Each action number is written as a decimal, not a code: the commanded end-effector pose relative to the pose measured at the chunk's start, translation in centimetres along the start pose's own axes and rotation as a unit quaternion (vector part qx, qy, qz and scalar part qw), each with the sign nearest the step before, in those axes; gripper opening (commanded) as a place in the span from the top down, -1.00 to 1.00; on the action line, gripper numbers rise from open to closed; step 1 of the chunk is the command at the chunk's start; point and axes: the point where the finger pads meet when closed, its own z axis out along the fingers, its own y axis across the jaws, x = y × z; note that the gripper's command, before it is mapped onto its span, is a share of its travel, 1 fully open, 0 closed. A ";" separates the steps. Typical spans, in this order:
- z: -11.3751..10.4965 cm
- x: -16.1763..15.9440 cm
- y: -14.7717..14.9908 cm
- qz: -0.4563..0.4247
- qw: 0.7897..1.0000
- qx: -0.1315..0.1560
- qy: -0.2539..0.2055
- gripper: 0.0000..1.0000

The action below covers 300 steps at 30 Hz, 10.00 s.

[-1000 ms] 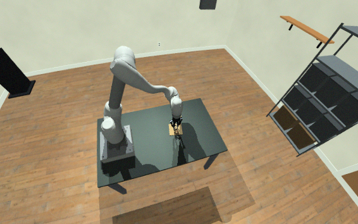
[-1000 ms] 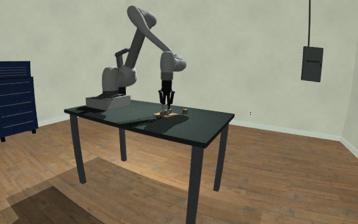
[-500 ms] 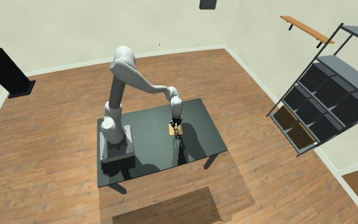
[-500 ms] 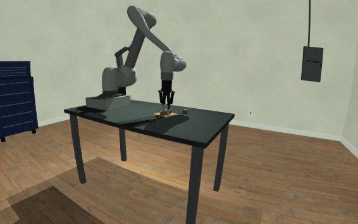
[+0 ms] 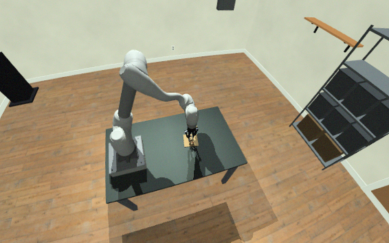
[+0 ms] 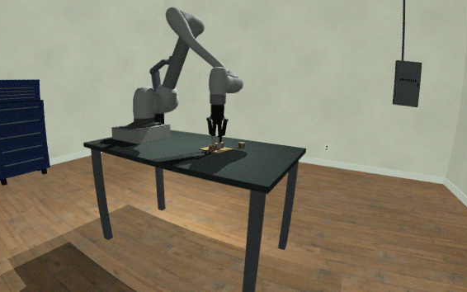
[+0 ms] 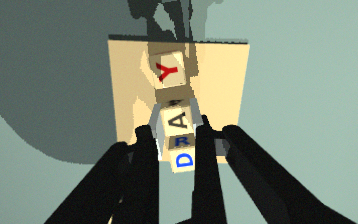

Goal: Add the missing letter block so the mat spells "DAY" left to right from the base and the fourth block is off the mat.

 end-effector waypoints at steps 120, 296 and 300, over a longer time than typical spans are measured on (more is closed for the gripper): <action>-8.6 0.3 0.3 -0.004 1.000 -0.002 0.002 -1.00; -15.6 0.3 0.3 -0.004 1.000 -0.002 0.002 -1.00; -15.6 0.3 0.3 -0.004 1.000 -0.002 0.002 -1.00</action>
